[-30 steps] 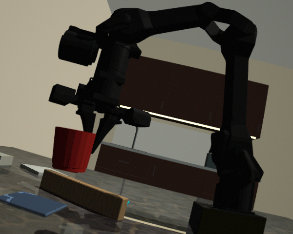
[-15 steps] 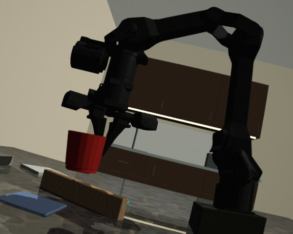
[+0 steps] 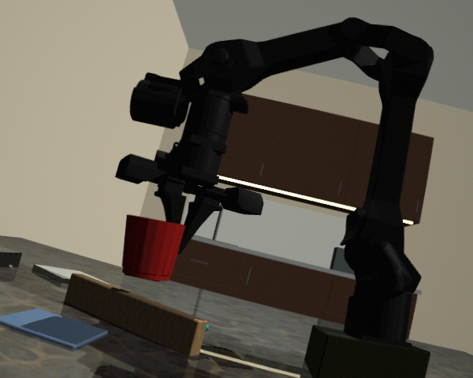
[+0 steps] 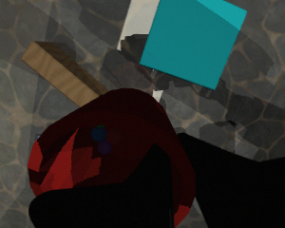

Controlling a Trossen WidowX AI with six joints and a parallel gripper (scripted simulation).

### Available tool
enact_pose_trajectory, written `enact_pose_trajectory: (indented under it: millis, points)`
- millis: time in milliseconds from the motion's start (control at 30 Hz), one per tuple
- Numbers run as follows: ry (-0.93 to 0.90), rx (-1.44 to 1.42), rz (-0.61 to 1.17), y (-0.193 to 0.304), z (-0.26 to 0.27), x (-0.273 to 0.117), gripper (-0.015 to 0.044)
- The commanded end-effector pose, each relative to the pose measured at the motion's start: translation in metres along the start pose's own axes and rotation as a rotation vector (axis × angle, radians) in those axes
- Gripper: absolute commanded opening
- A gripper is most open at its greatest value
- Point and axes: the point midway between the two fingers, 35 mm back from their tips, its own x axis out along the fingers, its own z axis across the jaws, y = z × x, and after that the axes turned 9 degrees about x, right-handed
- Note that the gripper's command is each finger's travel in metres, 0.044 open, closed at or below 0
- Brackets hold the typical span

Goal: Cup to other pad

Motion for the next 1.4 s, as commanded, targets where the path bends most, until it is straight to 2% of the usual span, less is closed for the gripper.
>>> enact_pose_trajectory:
  millis: [0,1367]
  points:
    - [-0.006,-0.004,0.003,-0.005,-0.005,-0.001,0.0]
    - [-0.002,-0.005,-0.002,-0.06,-0.054,-0.004,0.0]
